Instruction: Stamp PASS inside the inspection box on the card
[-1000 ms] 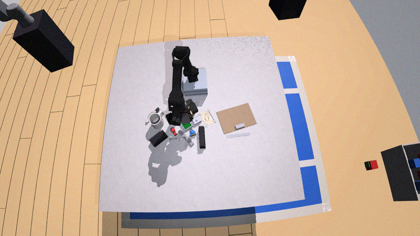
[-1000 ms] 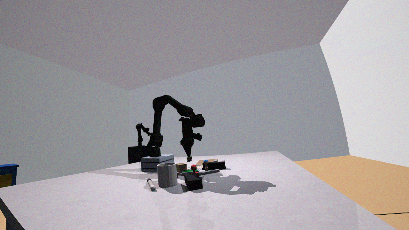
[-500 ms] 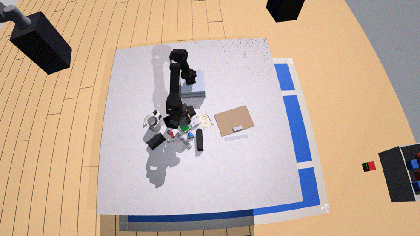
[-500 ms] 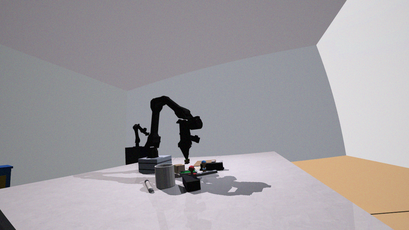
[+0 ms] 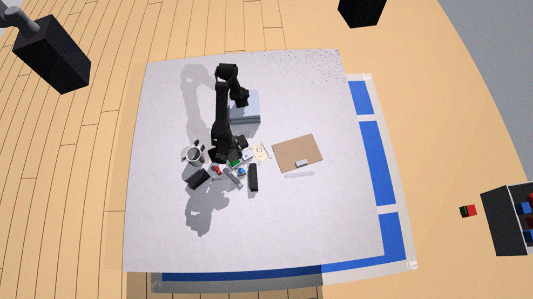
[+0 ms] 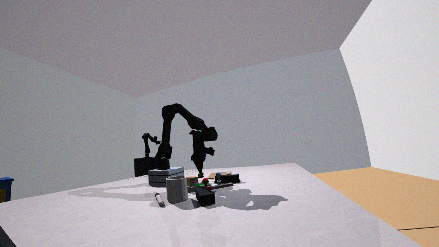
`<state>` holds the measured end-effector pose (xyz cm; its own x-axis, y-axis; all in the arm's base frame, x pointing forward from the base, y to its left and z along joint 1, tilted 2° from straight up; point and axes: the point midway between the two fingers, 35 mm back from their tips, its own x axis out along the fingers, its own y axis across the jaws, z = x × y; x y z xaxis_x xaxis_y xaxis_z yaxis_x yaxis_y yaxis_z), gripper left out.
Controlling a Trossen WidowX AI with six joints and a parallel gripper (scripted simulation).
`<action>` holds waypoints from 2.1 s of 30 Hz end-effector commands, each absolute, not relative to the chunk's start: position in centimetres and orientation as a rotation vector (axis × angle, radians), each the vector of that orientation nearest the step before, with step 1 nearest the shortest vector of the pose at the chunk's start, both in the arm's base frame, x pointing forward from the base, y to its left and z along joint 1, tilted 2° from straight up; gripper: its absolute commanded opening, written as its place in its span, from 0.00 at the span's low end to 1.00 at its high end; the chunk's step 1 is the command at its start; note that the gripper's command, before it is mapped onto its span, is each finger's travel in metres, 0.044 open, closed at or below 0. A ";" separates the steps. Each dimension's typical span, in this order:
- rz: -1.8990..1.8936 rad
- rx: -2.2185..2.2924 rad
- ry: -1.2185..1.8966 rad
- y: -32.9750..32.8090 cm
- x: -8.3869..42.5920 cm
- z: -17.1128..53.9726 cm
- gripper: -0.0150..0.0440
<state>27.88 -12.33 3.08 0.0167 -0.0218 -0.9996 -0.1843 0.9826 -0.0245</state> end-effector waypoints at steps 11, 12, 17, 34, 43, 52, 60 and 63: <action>0.131 -0.165 1.550 -12.4 27.9 2.1 0.25; 0.131 -0.165 1.550 -12.4 27.9 2.1 0.25; 0.131 -0.165 1.550 -12.4 27.9 1.8 0.25; 0.131 -0.164 1.551 -12.4 27.9 0.6 0.25; 0.131 -0.163 1.551 -12.4 27.9 0.1 0.25; 0.130 -0.162 1.551 -12.4 27.8 -0.3 0.25; 0.128 -0.159 1.551 -12.4 27.9 -0.5 0.25; 0.128 -0.159 1.551 -12.4 27.9 -0.6 0.25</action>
<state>27.82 -12.45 -0.49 0.0144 -0.0209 -0.9997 -0.1812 0.9832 -0.0231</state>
